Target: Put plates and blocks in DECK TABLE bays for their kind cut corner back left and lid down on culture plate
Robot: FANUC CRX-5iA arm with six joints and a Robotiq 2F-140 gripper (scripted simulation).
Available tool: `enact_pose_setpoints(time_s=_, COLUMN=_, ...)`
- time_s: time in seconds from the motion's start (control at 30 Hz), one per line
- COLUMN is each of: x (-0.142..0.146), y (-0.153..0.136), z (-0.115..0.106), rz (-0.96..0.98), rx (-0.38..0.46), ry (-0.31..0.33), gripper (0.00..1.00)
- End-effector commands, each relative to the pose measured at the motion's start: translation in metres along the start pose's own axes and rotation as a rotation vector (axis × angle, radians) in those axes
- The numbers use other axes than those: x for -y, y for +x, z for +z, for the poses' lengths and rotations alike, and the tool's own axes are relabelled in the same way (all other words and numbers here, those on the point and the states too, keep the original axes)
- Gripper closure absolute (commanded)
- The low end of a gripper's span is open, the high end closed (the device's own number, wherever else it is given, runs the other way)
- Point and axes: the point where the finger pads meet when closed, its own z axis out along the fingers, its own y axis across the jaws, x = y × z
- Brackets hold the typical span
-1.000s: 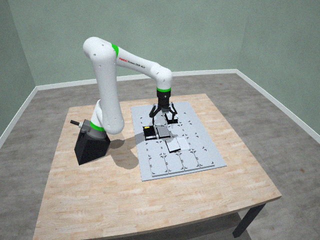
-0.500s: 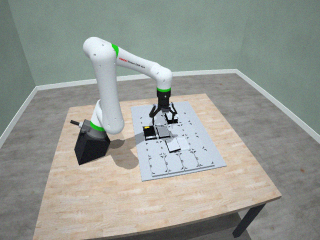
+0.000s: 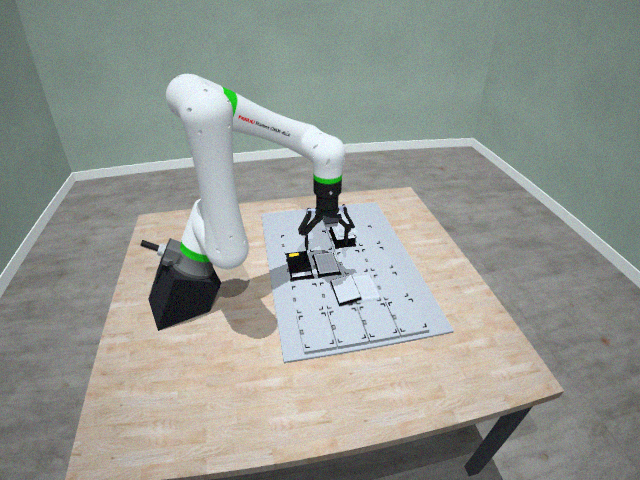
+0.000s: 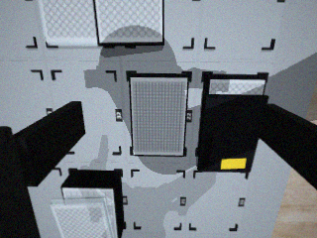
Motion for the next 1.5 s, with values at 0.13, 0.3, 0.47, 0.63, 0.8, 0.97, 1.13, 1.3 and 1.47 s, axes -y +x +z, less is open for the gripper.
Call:
enact_pose_setpoints(time_s=0.13, x=0.001, y=0.0, z=-0.001, rz=0.0, rx=0.0, ry=0.002, gripper=0.0)
enact_pose_setpoints(time_s=0.3, x=0.007, y=-0.01, z=-0.001, rz=0.0, rx=0.0, ry=0.002, gripper=0.0)
enact_pose_setpoints(time_s=0.47, x=0.018, y=-0.027, z=-0.001, rz=0.0, rx=0.0, ry=0.002, gripper=0.0)
enact_pose_setpoints(time_s=0.63, x=0.029, y=-0.044, z=-0.001, rz=0.0, rx=0.0, ry=0.002, gripper=0.0)
enact_pose_setpoints(time_s=0.8, x=0.04, y=-0.06, z=-0.001, rz=0.0, rx=0.0, ry=0.002, gripper=0.0)
enact_pose_setpoints(time_s=0.97, x=0.047, y=-0.07, z=-0.001, rz=0.0, rx=0.0, ry=0.002, gripper=0.0)
enact_pose_setpoints(time_s=1.13, x=0.057, y=-0.087, z=-0.001, rz=0.0, rx=0.0, ry=0.002, gripper=0.0)
enact_pose_setpoints(time_s=1.3, x=0.068, y=-0.104, z=-0.001, rz=0.0, rx=0.0, ry=0.002, gripper=0.0)
enact_pose_setpoints(time_s=1.47, x=0.075, y=-0.114, z=-0.001, rz=0.0, rx=0.0, ry=0.002, gripper=0.0)
